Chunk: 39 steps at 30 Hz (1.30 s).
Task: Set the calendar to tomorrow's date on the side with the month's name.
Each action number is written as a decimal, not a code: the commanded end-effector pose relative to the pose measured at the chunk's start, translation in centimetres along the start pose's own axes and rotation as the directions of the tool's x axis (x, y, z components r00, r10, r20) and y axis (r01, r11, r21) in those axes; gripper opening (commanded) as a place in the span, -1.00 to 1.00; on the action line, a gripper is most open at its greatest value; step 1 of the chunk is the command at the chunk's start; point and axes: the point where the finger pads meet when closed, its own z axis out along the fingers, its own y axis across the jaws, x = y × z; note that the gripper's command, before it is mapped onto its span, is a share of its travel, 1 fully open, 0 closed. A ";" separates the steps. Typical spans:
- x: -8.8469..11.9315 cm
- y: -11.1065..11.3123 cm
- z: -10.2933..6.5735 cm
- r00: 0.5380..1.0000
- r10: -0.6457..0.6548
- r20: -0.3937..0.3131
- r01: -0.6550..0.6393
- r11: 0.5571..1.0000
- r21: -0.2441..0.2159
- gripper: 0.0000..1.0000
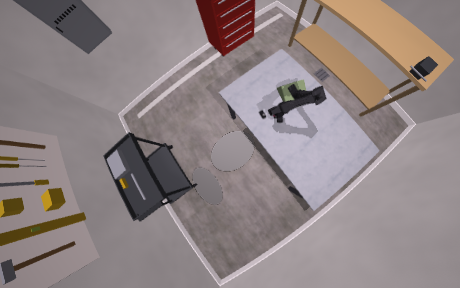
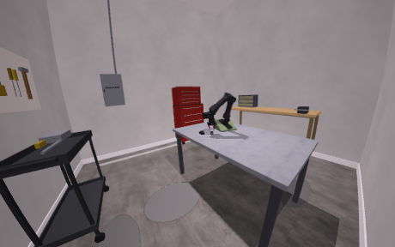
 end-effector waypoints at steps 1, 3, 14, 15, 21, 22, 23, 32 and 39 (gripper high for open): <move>-0.1 -0.2 -0.1 1.000 -0.001 0.004 0.001 1.000 0.007 -0.11; -0.1 -0.2 -0.1 1.000 -0.001 0.004 0.001 1.000 0.007 -0.11; -0.1 -0.2 -0.4 1.000 -0.001 0.004 0.001 1.000 0.007 -0.11; -0.1 -0.2 -0.6 1.000 -0.001 0.004 0.001 1.000 0.007 -0.11; -0.1 -0.1 -2.5 1.000 -0.001 0.004 0.001 1.000 0.007 -0.11; -0.1 -0.1 -2.9 1.000 -0.001 0.004 0.001 1.000 0.007 -0.11; -0.1 -0.1 -3.2 1.000 -0.001 0.004 0.001 1.000 0.007 -0.11; -0.1 -0.1 -4.9 1.000 -0.001 0.003 0.001 1.000 0.007 -0.11; -0.1 -0.1 -4.9 1.000 0.001 -0.029 -0.001 1.000 0.004 -0.11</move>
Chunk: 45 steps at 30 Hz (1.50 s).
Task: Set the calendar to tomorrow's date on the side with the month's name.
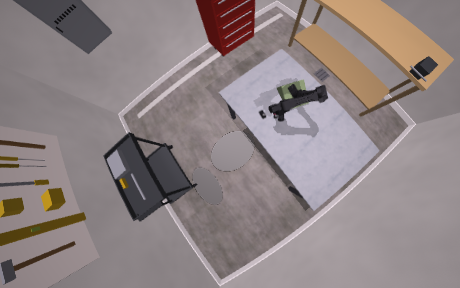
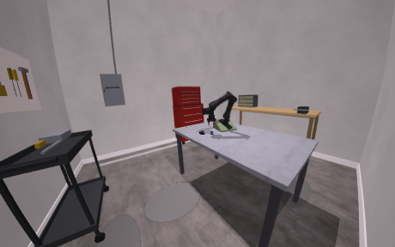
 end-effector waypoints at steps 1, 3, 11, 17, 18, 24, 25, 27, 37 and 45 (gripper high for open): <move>0.0 0.2 -0.2 0.999 0.008 -0.042 -0.008 1.000 -0.007 -0.11; 0.0 0.2 -0.1 0.995 0.009 -0.101 -0.010 1.000 -0.009 -0.11; -0.2 0.2 -0.2 0.971 0.005 -0.240 -0.006 1.000 -0.002 -0.11; -0.2 0.2 -0.2 0.961 0.007 -0.276 -0.008 1.000 -0.005 -0.11; -0.2 0.2 -0.2 0.955 0.007 -0.298 -0.010 1.000 -0.006 -0.11; -0.4 0.2 -0.1 0.888 0.005 -0.459 -0.009 1.000 -0.005 -0.11; -0.4 0.2 -0.1 0.888 0.005 -0.459 -0.009 1.000 -0.005 -0.11; -0.4 0.2 -0.1 0.881 0.005 -0.474 -0.007 1.000 -0.003 -0.11; -0.4 0.2 -0.1 0.812 0.006 -0.583 -0.013 1.000 -0.007 -0.11; -0.6 0.2 0.0 0.721 0.003 -0.693 -0.007 1.000 -0.003 -0.11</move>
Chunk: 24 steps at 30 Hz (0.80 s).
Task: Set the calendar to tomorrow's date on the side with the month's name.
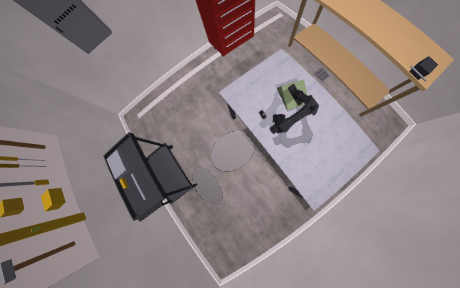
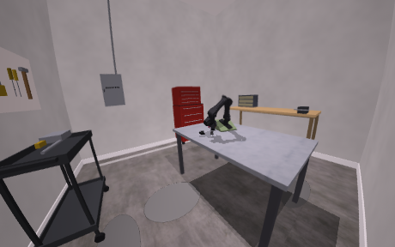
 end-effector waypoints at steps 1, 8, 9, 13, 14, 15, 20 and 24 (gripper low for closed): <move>1.2 0.0 -0.4 0.998 0.027 -0.057 -0.026 1.000 0.008 -0.11; 1.2 0.0 -0.4 0.998 0.027 -0.057 -0.026 1.000 0.008 -0.11; 1.2 0.0 -0.4 0.998 0.027 -0.057 -0.026 1.000 0.008 -0.11; 1.2 0.0 -0.4 0.998 0.027 -0.057 -0.026 1.000 0.008 -0.11; 1.2 0.0 -0.4 0.998 0.027 -0.057 -0.026 1.000 0.008 -0.11; 1.2 0.0 -0.4 0.998 0.027 -0.057 -0.026 1.000 0.008 -0.11; 1.1 0.0 -0.4 0.998 0.027 -0.057 -0.026 1.000 0.008 -0.11; 1.0 0.0 -0.3 0.998 0.027 -0.057 -0.026 1.000 0.008 -0.11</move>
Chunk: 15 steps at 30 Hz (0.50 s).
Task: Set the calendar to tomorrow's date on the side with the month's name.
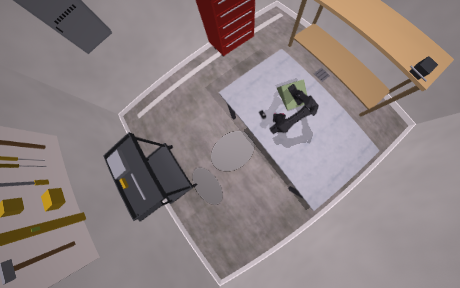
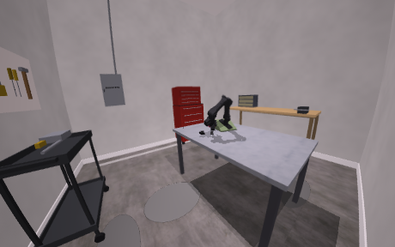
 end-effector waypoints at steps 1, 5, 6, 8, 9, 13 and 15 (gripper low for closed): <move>0.0 -0.2 -0.1 1.000 0.006 0.007 -0.006 1.000 0.008 -0.11; -0.3 -0.2 0.1 1.000 0.006 0.007 -0.006 1.000 0.008 -0.11; -0.4 -0.2 0.2 1.000 0.006 0.007 -0.006 1.000 0.008 -0.11; -0.4 -0.2 0.2 1.000 0.006 0.007 -0.006 1.000 0.008 -0.11; -0.5 -0.2 0.3 1.000 0.006 0.007 -0.006 1.000 0.008 -0.11; -0.9 -0.2 0.7 1.000 0.006 0.007 -0.006 1.000 0.008 -0.11; -1.1 -0.2 1.0 1.000 0.006 0.007 -0.006 1.000 0.008 -0.11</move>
